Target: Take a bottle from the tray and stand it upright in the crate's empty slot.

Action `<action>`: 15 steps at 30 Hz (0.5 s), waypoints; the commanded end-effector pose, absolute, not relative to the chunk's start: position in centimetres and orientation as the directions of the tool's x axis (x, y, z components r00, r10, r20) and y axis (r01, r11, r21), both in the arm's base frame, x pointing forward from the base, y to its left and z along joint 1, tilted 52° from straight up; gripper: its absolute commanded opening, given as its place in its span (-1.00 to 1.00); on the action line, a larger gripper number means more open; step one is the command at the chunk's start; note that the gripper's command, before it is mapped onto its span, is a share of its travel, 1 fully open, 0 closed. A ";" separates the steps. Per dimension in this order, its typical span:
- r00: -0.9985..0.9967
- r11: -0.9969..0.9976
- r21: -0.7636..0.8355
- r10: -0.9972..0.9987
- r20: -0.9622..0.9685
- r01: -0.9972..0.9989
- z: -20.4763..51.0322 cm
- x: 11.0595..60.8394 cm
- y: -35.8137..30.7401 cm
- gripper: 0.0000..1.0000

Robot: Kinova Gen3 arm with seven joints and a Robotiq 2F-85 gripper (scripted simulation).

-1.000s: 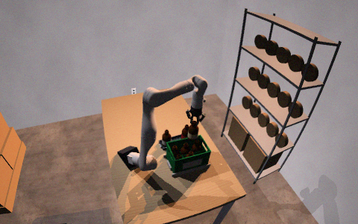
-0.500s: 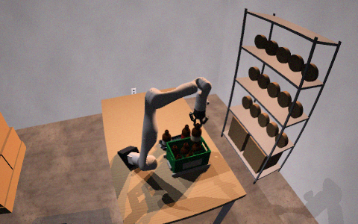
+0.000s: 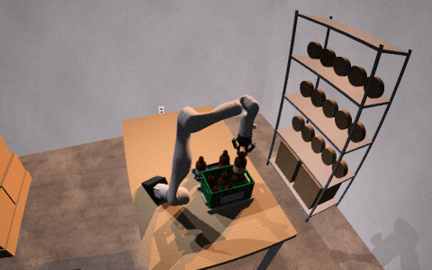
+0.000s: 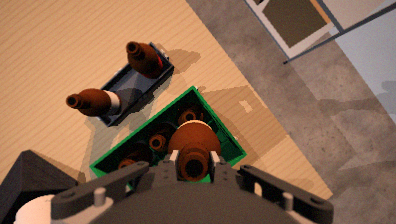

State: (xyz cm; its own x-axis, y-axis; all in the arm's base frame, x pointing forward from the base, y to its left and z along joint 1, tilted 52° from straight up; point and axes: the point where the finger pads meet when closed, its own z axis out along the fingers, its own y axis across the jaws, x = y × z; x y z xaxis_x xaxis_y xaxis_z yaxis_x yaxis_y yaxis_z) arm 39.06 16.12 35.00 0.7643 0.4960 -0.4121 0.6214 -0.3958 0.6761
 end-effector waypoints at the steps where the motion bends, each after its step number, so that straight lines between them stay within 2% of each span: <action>1: 0.761 -0.394 0.674 0.499 -0.415 0.625 35.6 39.2 15.6 -1.00; 15: 0.761 -0.394 0.674 0.499 -0.415 0.625 37.3 39.5 14.3 -1.00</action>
State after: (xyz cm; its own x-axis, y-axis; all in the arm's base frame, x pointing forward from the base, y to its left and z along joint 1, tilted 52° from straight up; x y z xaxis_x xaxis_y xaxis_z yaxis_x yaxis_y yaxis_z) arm 39.26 14.73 36.68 0.7647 0.4945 -0.4132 0.6218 -0.3977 0.6747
